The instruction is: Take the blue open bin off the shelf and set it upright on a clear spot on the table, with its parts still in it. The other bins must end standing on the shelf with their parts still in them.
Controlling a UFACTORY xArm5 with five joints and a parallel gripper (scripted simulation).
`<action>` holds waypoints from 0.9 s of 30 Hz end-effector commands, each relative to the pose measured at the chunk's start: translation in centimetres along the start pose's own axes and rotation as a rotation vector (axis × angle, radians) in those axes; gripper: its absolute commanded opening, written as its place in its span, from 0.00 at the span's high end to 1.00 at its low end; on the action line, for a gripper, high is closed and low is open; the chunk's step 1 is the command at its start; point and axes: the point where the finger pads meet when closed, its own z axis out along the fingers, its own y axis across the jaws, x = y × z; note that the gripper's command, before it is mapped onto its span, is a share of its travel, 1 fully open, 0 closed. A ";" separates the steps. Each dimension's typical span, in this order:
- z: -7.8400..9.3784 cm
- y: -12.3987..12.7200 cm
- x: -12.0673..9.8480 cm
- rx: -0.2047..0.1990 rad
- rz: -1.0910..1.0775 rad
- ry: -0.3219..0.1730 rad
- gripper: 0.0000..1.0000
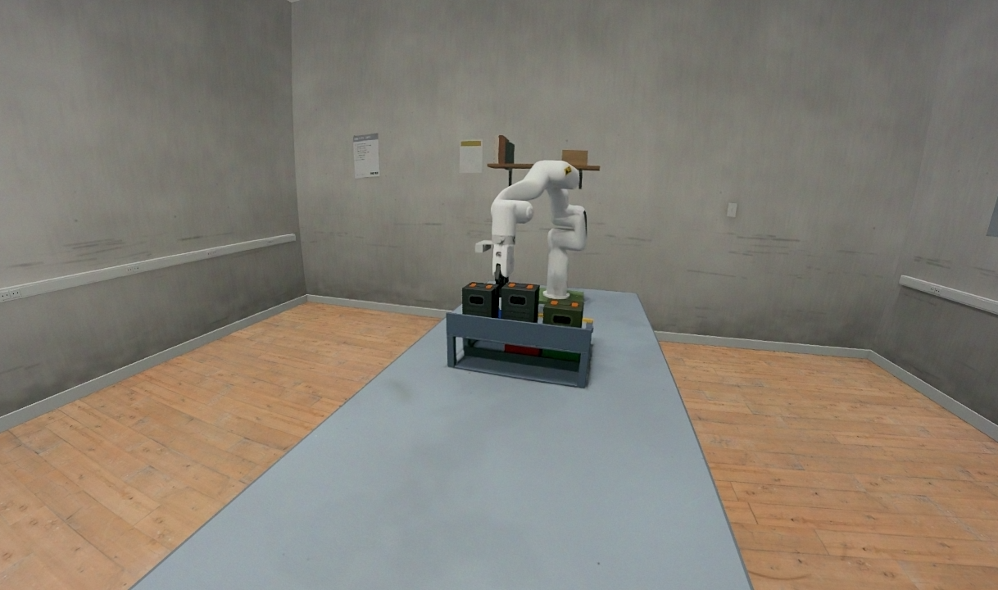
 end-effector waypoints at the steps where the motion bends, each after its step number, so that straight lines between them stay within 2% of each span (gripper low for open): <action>1: -0.5 -1.0 0.0 0.006 0.000 -0.009 0.66; 11: -0.7 -1.4 -0.1 0.006 0.000 -0.009 0.66; 27: 0.4 -1.4 -0.1 0.006 0.000 -0.009 0.66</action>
